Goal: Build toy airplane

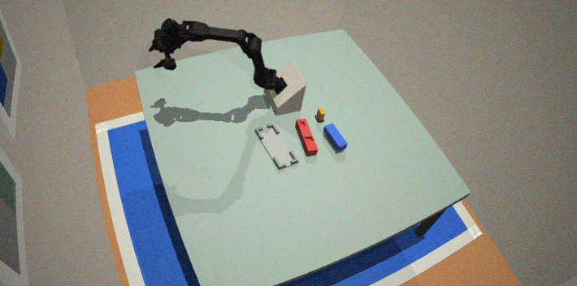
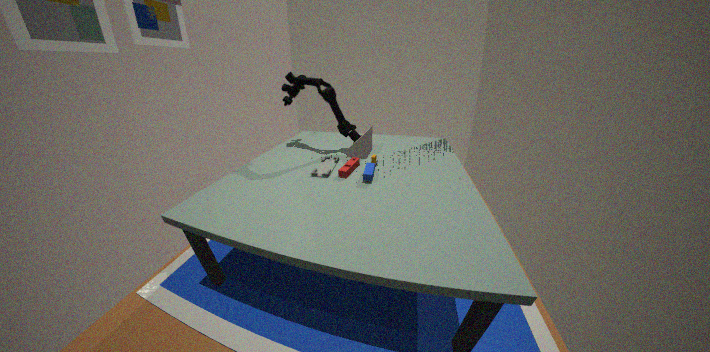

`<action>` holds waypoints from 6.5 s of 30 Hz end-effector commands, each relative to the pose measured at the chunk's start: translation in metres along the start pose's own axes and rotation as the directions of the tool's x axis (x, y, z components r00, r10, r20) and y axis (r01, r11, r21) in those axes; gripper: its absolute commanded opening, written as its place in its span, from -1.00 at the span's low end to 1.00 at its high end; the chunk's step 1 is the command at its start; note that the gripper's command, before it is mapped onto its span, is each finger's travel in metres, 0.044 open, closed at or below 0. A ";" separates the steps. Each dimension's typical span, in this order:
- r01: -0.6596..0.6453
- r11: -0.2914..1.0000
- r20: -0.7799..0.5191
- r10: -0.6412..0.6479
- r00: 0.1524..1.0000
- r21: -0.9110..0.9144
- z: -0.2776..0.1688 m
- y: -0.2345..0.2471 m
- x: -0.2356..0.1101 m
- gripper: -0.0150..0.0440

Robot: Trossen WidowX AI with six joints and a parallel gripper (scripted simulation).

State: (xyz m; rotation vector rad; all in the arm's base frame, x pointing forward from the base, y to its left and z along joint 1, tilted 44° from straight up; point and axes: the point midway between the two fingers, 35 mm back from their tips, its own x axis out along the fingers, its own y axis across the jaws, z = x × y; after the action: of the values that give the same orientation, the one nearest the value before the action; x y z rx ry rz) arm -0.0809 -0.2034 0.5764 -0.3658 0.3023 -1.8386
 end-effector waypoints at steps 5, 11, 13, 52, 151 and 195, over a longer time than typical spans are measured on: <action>-0.083 0.995 -0.007 0.083 0.997 0.059 -0.007 0.020 0.017 1.00; -0.270 0.938 -0.118 0.300 0.947 0.218 -0.042 0.085 0.060 1.00; -0.325 0.907 -0.152 0.373 0.915 0.269 -0.051 0.113 0.065 1.00; -0.907 0.372 -0.823 0.439 0.361 -0.199 -0.297 0.498 -0.316 1.00; -0.794 0.203 -0.665 0.450 0.596 -0.573 -0.410 0.487 -0.358 -0.49; -0.790 0.131 -0.674 0.451 0.586 -0.599 -0.341 0.459 -0.358 -0.49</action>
State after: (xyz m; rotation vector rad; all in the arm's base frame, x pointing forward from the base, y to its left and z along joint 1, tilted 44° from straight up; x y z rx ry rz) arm 0.2826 0.0213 0.0481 -0.4947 1.4900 -0.6727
